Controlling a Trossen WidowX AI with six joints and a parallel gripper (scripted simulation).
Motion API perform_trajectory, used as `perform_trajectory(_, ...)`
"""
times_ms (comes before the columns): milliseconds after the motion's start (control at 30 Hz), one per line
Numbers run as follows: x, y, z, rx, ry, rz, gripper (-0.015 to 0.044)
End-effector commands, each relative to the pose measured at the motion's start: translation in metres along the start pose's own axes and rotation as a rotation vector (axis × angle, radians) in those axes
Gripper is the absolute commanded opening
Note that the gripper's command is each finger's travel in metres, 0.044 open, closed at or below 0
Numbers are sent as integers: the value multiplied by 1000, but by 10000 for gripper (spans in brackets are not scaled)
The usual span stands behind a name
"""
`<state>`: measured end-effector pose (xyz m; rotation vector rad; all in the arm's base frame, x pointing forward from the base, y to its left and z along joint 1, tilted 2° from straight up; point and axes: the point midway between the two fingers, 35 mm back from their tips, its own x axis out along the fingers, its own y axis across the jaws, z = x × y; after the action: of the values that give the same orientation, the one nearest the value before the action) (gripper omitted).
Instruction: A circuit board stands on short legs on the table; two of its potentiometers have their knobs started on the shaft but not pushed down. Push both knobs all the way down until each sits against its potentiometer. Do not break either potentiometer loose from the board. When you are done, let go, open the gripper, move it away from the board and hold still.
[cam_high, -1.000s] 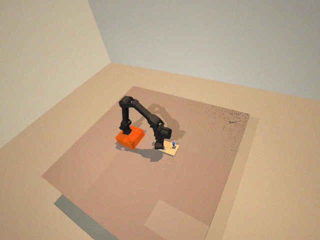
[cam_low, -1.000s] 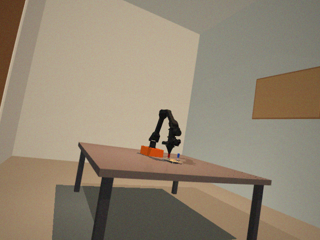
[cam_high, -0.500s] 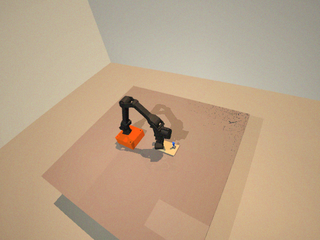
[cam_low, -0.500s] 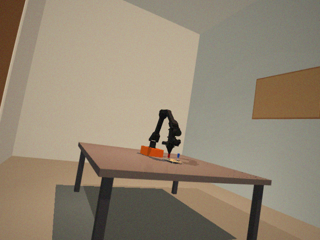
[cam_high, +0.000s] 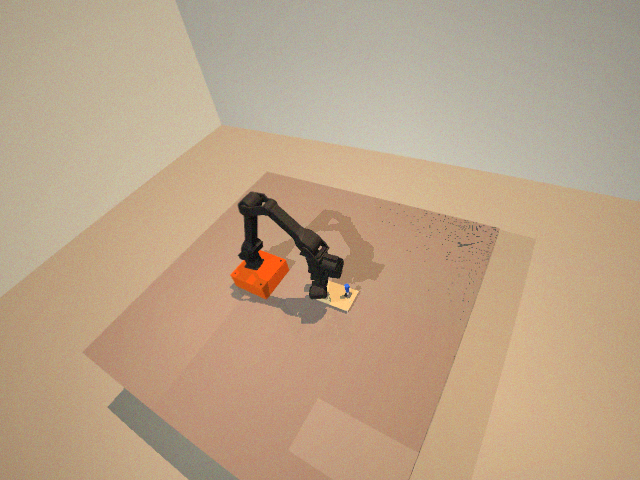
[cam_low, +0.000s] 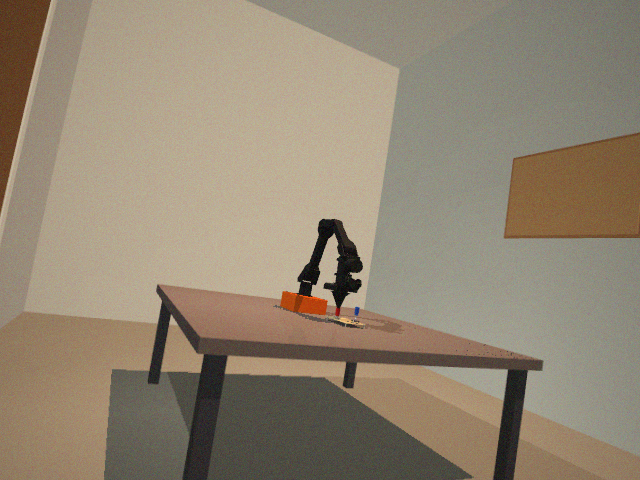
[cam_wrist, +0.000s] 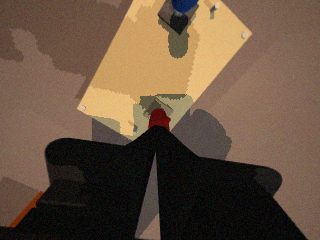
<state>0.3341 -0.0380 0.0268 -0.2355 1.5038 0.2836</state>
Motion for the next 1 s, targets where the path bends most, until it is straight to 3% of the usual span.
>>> perform_trajectory(0, 16, -2, 2, -2, 8, -1, 0)
perform_trajectory(433, 15, -2, 3, -2, 8, -1, 0)
perform_trajectory(967, -10, -2, 3, -2, 8, -1, 0)
